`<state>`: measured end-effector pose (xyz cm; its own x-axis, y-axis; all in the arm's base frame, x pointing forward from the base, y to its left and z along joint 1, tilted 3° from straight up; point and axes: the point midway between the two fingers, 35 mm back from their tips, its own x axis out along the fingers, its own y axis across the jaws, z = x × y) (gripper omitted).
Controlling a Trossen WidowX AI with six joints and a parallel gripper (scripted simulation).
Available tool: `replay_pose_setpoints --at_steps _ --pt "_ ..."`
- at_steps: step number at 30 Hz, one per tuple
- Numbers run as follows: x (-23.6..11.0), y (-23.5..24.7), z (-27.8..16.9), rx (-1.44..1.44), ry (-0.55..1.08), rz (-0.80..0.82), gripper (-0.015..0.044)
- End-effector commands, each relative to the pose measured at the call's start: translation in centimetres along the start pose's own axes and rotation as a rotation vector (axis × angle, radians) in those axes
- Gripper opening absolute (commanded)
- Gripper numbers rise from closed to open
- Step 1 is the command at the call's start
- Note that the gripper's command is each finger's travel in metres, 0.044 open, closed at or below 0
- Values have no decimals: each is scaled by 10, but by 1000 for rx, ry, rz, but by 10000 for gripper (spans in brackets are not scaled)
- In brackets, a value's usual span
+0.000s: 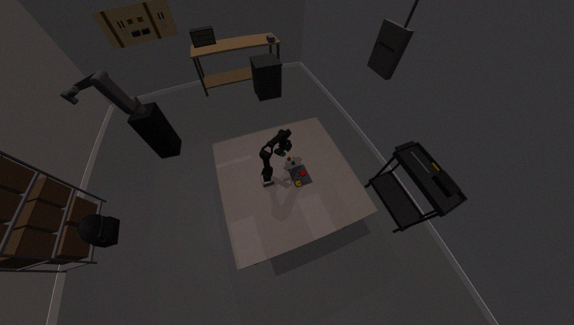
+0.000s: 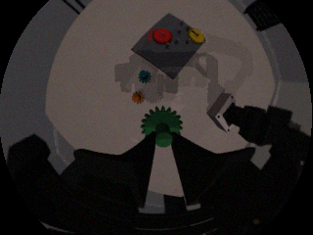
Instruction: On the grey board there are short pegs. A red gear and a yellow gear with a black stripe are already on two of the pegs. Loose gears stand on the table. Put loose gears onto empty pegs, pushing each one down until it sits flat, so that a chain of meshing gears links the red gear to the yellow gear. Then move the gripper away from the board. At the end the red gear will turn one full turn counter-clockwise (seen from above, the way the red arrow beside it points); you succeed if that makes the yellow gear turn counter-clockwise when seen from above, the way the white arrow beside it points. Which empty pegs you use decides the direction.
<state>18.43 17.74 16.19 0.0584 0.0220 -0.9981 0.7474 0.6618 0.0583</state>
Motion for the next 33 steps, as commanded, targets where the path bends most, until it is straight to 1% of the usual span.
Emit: replay_pose_setpoints --at_steps 1,33 --pt "-8 0 0 5 1 13 0" --pt "11 13 59 4 -3 8 0"
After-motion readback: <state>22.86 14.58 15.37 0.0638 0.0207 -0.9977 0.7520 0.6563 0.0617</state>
